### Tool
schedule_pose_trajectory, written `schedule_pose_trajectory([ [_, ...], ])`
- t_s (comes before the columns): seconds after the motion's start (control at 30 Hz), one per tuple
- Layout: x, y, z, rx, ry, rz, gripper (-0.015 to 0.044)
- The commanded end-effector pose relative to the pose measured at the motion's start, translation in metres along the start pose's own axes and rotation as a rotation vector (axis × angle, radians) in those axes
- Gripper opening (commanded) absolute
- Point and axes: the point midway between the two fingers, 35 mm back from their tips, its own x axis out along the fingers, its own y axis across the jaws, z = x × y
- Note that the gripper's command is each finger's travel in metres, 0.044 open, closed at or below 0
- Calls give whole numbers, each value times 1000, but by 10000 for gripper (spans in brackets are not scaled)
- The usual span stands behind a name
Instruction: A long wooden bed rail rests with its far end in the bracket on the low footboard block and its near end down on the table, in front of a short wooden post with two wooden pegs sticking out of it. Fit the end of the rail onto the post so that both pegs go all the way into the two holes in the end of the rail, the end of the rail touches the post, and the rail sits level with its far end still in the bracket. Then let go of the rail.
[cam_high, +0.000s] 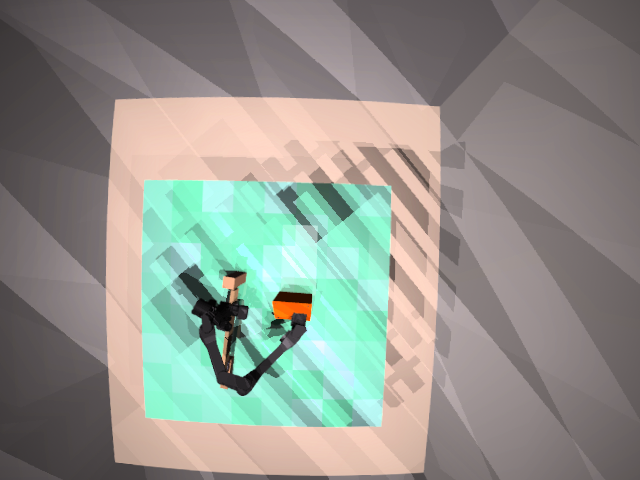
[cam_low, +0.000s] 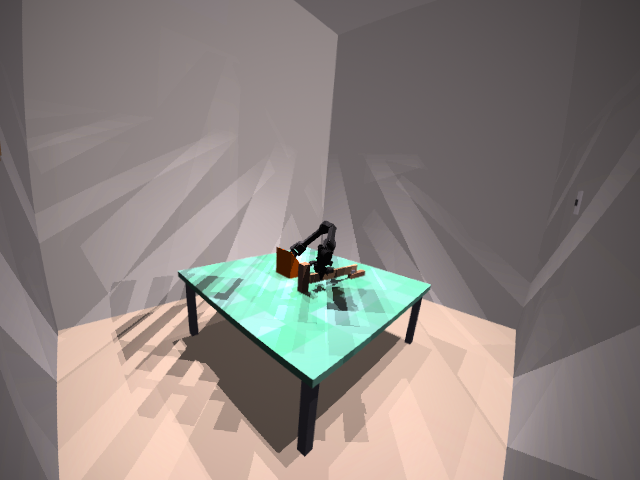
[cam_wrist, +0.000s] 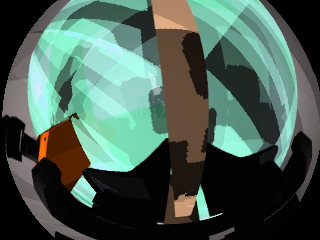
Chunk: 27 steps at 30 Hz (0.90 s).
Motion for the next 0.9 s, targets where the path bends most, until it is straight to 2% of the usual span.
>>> schedule_pose_trajectory([
  [0.0, -4, -2, -3, 0, 3, -9, 0],
  [0.87, -3, -1, -11, -1, 4, -9, 0],
])
